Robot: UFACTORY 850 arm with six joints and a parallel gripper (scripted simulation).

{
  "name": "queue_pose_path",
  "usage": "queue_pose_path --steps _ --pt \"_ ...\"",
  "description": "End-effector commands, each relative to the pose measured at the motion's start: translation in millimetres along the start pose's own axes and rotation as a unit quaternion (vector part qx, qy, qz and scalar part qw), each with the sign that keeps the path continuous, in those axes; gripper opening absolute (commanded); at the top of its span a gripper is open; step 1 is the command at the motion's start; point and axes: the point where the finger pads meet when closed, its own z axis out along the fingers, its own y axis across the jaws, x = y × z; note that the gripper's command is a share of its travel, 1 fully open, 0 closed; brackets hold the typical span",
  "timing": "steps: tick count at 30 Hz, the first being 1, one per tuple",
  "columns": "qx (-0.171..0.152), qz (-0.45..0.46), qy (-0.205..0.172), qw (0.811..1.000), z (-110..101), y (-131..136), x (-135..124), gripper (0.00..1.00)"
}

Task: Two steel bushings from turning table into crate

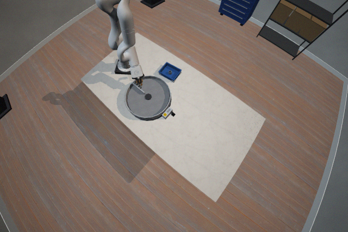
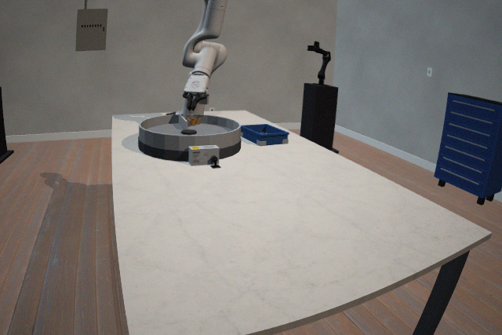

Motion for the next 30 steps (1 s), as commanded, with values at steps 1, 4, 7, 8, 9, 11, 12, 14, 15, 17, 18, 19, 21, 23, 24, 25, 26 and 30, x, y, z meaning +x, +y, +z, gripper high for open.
queue_pose_path --steps 1,4,7,8,9,11,12,14,15,17,18,19,21,23,24,25,26,30 --pt "-0.005 -0.008 -0.002 1.0 0.5 -2.4 -1.1 0.11" --pt "-0.006 -0.01 -0.002 1.0 0.6 -2.8 -1.1 0.11" --pt "-0.007 -0.014 -0.003 1.0 0.7 -3.9 -1.3 0.11" --pt "-0.008 -0.014 -0.003 1.0 0.7 -4.1 -1.3 0.11" --pt "-0.008 -0.015 -0.003 1.0 0.7 -4.3 -1.3 0.11" --pt "-0.008 -0.016 -0.003 1.0 0.7 -4.6 -1.3 0.11" --pt "-0.009 -0.017 -0.003 1.0 0.7 -4.7 -1.3 0.11" --pt "-0.009 -0.017 -0.003 1.0 0.7 -4.8 -1.3 0.11" --pt "-0.009 -0.017 -0.003 1.0 0.7 -4.9 -1.3 0.11" --pt "-0.009 -0.017 -0.003 1.0 0.7 -4.9 -1.4 0.11" --pt "-0.009 -0.017 -0.003 1.0 0.7 -4.9 -1.4 0.11" --pt "-0.009 -0.017 -0.003 1.0 0.7 -4.9 -1.4 0.11" --pt "-0.009 -0.017 -0.003 1.0 0.7 -4.9 -1.4 0.11" --pt "-0.009 -0.017 -0.003 1.0 0.7 -4.9 -1.4 0.11" --pt "-0.009 -0.017 -0.003 1.0 0.7 -4.9 -1.4 0.11" --pt "-0.009 -0.017 -0.003 1.0 0.7 -4.9 -1.4 0.11" --pt "-0.009 -0.017 -0.003 1.0 0.7 -4.9 -1.4 0.11" --pt "-0.009 -0.017 -0.003 1.0 0.8 -4.9 -1.4 0.11"
